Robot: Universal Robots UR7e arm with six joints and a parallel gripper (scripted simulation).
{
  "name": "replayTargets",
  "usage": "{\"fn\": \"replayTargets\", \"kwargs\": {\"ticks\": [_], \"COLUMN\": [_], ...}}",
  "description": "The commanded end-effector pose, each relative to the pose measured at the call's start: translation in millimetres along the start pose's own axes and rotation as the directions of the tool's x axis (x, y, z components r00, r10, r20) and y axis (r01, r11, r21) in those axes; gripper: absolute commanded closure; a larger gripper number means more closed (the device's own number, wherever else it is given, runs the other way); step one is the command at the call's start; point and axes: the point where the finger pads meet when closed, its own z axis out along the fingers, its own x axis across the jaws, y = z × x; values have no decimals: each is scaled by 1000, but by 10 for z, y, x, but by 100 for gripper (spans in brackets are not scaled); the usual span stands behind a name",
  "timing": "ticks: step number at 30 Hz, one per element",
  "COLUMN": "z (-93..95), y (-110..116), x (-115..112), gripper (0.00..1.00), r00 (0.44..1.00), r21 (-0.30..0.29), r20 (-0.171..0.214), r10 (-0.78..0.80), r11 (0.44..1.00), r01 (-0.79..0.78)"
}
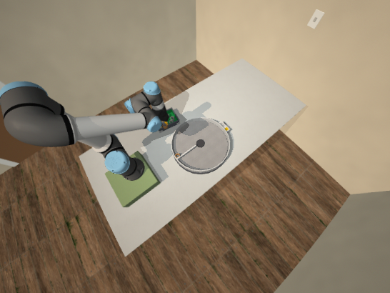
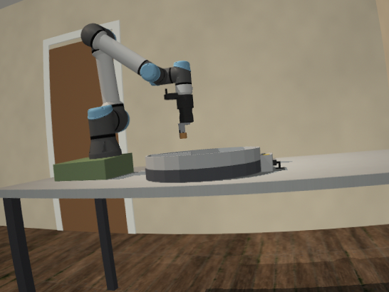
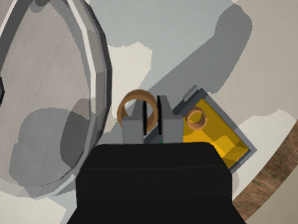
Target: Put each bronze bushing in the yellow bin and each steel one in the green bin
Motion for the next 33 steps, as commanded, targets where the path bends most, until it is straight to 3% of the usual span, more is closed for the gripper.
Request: {"fn": "replayTargets", "kwargs": {"ticks": [1, 7, 13, 16, 21, 23, 24, 33], "z": [0, 1, 1, 1, 1, 1, 1, 1], "y": [257, 336, 731, 731, 1047, 1047, 1125, 1125], "x": [242, 323, 729, 729, 1053, 1053, 1134, 1134], "gripper": [100, 100, 100, 100, 100, 100, 100, 100], "r00": [990, 982, 913, 913, 822, 822, 794, 794], "r21": [1, 1, 2, 2, 2, 2, 2, 2], "r20": [1, 1, 1, 1, 1, 1, 0, 0], "r10": [-140, -186, -408, -408, -570, -570, -607, -607], "r11": [990, 982, 913, 913, 822, 822, 794, 794], "r01": [140, 186, 408, 408, 570, 570, 607, 607]}}
